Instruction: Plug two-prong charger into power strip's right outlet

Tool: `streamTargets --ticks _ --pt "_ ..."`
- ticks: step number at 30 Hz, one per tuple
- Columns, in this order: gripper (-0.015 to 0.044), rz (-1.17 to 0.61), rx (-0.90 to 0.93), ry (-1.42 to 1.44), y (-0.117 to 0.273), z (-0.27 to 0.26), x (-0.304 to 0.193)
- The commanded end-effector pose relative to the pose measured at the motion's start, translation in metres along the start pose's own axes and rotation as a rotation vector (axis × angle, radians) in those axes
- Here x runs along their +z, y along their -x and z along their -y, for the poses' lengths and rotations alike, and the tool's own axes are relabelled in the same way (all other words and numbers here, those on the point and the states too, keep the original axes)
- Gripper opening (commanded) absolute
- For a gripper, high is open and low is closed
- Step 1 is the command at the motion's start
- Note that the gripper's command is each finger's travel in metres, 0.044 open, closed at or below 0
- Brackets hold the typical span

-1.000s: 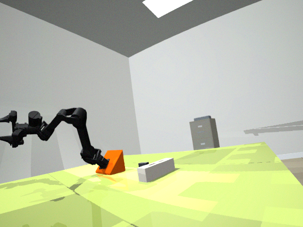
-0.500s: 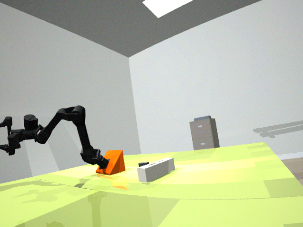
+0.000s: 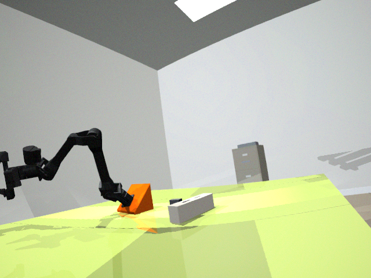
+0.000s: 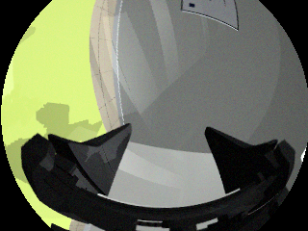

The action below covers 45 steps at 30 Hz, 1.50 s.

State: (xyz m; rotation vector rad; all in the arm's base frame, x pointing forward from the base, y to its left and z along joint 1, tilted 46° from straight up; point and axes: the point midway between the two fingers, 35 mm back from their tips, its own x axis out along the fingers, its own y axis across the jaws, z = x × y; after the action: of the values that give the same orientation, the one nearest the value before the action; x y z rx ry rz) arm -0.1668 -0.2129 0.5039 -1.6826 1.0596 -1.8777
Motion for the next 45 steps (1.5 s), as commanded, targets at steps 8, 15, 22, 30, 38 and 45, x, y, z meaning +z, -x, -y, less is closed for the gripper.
streamTargets --ticks 8,15,22,30,38,45 --pt "0.044 0.036 0.064 -0.185 -0.015 -0.028 0.018" --pt "0.044 0.064 0.107 -0.297 -0.024 -0.045 0.036" --pt "0.044 0.093 0.156 -0.404 -0.03 -0.061 0.055" --pt "0.044 0.126 0.218 -0.522 -0.036 -0.078 0.08" --pt "0.044 0.159 0.287 -0.633 -0.039 -0.094 0.108" --pt "0.044 0.188 0.352 -0.725 -0.04 -0.108 0.135"
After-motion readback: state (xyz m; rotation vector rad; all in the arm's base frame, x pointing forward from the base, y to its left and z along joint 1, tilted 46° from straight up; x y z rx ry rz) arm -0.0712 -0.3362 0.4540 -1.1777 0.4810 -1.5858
